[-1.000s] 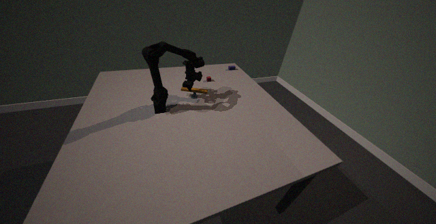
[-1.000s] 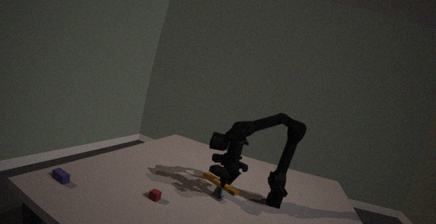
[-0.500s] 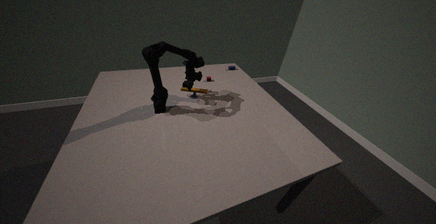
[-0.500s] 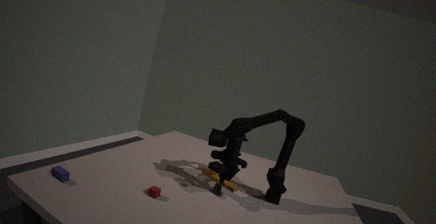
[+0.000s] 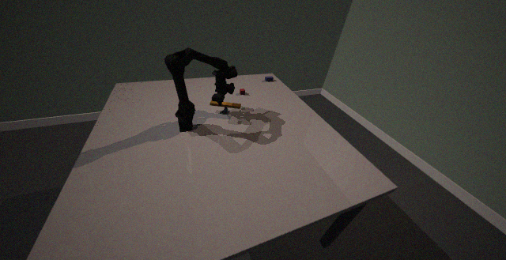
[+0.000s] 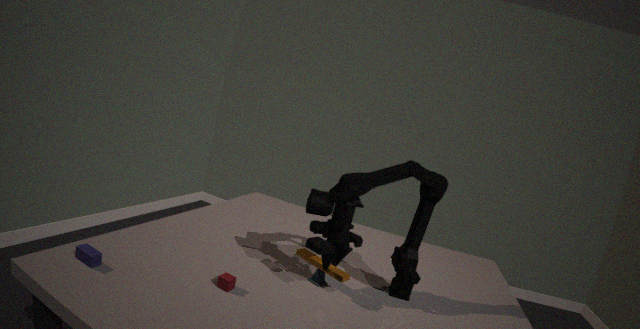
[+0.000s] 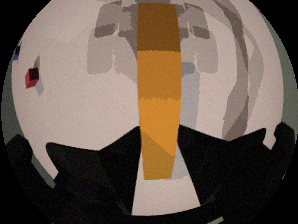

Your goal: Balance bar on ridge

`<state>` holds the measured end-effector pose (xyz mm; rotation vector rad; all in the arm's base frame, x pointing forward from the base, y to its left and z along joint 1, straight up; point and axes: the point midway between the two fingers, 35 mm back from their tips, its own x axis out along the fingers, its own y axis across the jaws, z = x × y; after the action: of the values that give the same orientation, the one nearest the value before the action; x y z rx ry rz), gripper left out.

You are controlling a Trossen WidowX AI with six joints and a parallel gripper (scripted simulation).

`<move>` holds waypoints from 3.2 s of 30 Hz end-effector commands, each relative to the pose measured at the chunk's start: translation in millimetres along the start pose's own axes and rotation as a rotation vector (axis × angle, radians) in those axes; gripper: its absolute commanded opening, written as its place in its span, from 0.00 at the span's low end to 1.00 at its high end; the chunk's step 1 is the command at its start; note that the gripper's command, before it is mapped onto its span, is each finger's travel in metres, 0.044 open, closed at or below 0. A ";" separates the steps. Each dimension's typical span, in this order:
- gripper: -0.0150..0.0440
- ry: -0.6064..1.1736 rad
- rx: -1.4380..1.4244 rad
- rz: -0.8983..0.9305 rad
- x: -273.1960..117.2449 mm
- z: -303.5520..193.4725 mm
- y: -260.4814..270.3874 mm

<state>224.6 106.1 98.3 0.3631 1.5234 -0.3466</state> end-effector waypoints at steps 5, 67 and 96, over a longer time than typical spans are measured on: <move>0.25 0.003 0.000 0.001 0.0 -0.4 0.2; 0.54 0.000 0.000 0.000 0.0 0.0 -0.1; 0.55 0.000 0.000 0.000 0.0 0.0 -0.1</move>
<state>224.5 106.0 98.3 0.3632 1.5235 -0.3468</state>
